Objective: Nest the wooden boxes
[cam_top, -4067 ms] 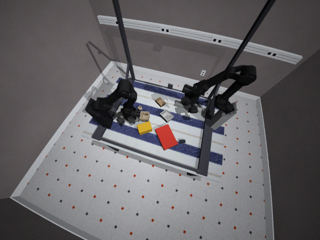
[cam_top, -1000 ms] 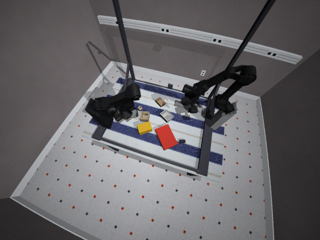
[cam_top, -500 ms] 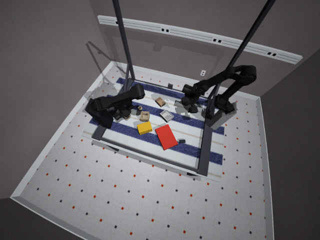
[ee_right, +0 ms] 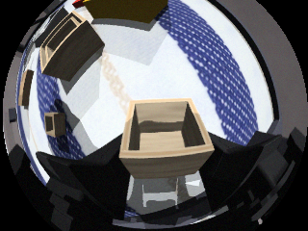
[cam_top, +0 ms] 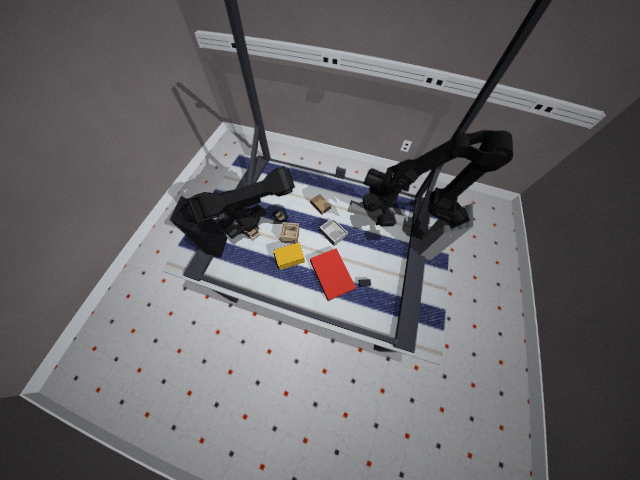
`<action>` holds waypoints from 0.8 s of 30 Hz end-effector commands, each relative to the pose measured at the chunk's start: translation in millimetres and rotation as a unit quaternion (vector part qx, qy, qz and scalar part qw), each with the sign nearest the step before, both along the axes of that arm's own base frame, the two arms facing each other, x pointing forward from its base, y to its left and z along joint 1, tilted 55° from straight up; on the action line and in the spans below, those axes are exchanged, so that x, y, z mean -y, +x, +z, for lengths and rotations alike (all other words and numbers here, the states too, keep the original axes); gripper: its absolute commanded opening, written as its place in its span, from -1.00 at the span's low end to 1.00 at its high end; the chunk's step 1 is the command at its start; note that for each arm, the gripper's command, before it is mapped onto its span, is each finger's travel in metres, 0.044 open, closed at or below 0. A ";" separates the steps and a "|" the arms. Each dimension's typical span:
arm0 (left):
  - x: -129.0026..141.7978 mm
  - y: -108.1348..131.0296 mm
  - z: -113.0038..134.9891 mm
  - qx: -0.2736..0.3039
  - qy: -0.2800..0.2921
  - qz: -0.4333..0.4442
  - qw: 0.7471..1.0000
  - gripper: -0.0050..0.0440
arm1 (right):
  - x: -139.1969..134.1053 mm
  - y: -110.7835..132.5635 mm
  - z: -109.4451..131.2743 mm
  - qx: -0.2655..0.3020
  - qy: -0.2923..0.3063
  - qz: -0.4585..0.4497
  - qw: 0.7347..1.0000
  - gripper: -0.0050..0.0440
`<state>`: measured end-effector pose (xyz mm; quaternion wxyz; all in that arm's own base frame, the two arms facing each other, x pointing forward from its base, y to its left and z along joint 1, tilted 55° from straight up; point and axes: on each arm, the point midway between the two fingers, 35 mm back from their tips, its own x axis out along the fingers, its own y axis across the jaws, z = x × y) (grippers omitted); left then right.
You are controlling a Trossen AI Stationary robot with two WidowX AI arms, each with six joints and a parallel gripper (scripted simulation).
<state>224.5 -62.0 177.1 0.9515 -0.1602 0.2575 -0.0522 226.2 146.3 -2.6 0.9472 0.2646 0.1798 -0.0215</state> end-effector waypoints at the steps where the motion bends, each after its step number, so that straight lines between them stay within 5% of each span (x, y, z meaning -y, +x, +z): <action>1: 0.3 -0.6 8.4 0.011 -0.006 0.000 1.000 0.84 | -3.3 3.8 -1.8 0.011 -0.006 -0.002 1.000 -1.00; 7: 0.3 -0.6 8.4 0.011 -0.006 0.000 1.000 0.84 | -5.7 14.4 -12.3 0.029 -0.025 -0.015 0.999 -1.00; 8: 0.3 -0.6 8.4 0.011 -0.006 0.000 1.000 0.84 | -5.7 14.4 -12.3 0.029 -0.025 -0.015 0.999 -0.70; 24: 0.3 -0.6 8.4 0.011 -0.006 0.000 1.000 0.84 | -5.6 12.9 -11.4 0.028 -0.023 -0.012 0.999 0.67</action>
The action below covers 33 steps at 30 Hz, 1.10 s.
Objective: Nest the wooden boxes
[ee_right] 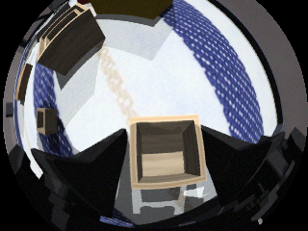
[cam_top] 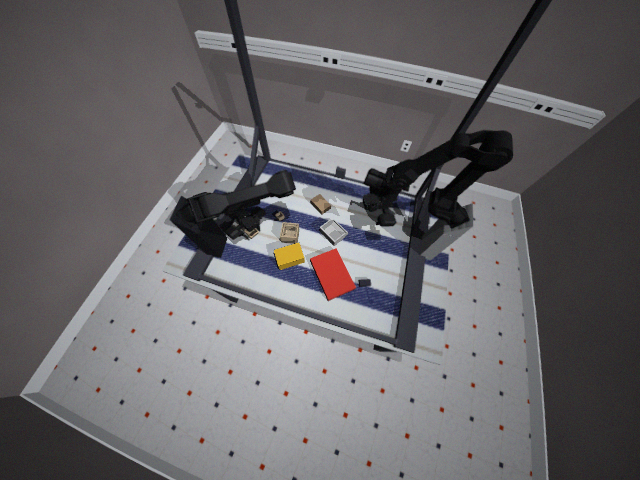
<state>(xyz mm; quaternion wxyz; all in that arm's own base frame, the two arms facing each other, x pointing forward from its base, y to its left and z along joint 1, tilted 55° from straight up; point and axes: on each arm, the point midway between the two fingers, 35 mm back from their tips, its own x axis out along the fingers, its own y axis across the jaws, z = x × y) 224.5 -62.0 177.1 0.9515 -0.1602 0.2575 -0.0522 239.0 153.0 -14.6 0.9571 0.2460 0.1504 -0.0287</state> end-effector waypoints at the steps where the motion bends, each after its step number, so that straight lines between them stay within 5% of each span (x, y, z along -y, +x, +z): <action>1: 0.3 -0.6 8.4 0.011 -0.006 0.000 1.000 0.84 | 1.1 0.1 0.7 0.001 -0.001 -0.001 1.000 0.77; 16: 0.3 -0.6 8.4 0.011 -0.006 0.000 1.000 0.84 | 1.2 -0.4 0.6 -0.001 -0.001 -0.001 1.000 0.84; 33: 0.3 -0.6 8.4 0.011 -0.006 0.000 1.000 0.84 | 2.9 -25.7 15.3 -0.066 0.043 0.042 0.996 0.84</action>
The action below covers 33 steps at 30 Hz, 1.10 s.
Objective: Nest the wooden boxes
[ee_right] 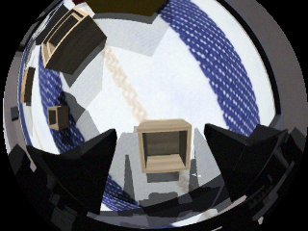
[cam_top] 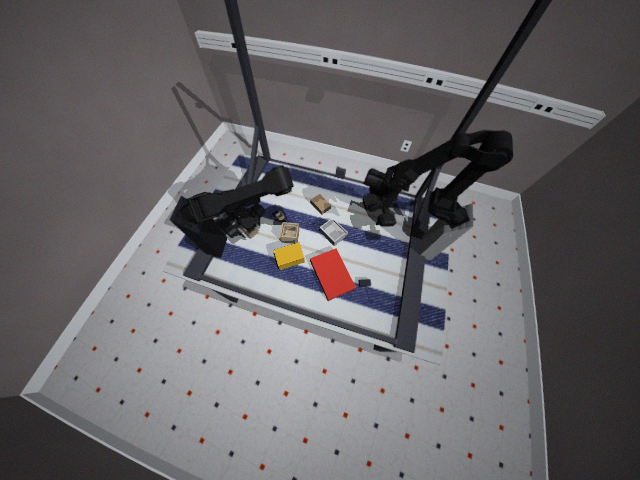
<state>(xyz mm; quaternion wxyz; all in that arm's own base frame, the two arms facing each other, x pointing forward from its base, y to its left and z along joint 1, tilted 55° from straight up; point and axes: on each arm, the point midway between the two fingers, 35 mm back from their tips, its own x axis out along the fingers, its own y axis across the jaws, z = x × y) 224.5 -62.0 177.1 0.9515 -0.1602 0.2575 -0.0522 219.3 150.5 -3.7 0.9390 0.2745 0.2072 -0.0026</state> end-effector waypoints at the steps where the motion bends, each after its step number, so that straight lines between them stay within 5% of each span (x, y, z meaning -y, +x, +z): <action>1: 0.3 -0.6 8.4 0.011 -0.006 0.000 1.000 0.84 | 1.2 -7.1 3.5 -0.020 0.003 0.009 1.000 0.84; 33: 0.3 -0.6 8.4 0.011 -0.006 0.000 1.000 0.84 | 3.3 -34.4 17.6 -0.109 0.016 0.061 0.992 0.84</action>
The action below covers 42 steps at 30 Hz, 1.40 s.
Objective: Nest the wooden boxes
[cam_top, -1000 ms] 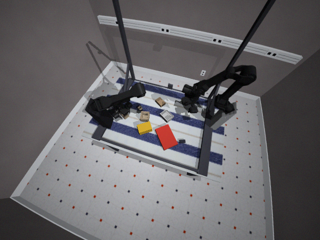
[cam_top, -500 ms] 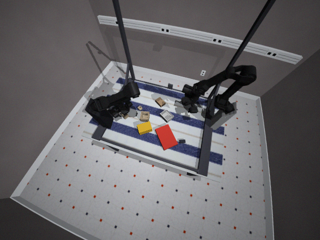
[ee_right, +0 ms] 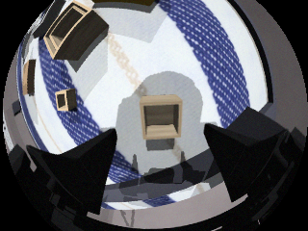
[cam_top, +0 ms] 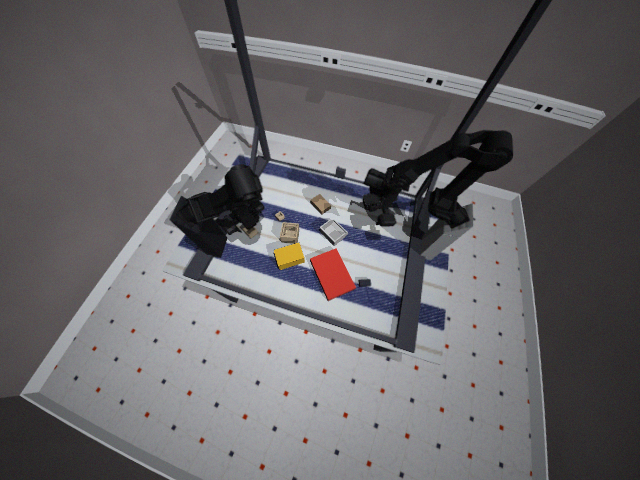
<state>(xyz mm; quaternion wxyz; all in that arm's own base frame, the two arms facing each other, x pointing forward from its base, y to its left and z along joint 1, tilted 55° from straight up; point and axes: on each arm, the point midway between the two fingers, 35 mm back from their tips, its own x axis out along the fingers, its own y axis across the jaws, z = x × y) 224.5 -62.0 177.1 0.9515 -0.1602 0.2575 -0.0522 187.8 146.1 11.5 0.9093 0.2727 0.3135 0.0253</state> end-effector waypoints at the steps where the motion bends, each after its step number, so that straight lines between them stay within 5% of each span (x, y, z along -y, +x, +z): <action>1: 0.3 -0.6 8.4 0.011 -0.006 0.000 1.000 0.84 | -1.1 -3.0 2.4 -0.011 0.003 0.005 1.000 0.84; 42: -0.1 -0.3 5.9 0.009 -0.003 0.000 1.000 0.84 | 3.0 -3.6 -1.2 -0.012 -0.008 0.003 1.000 0.84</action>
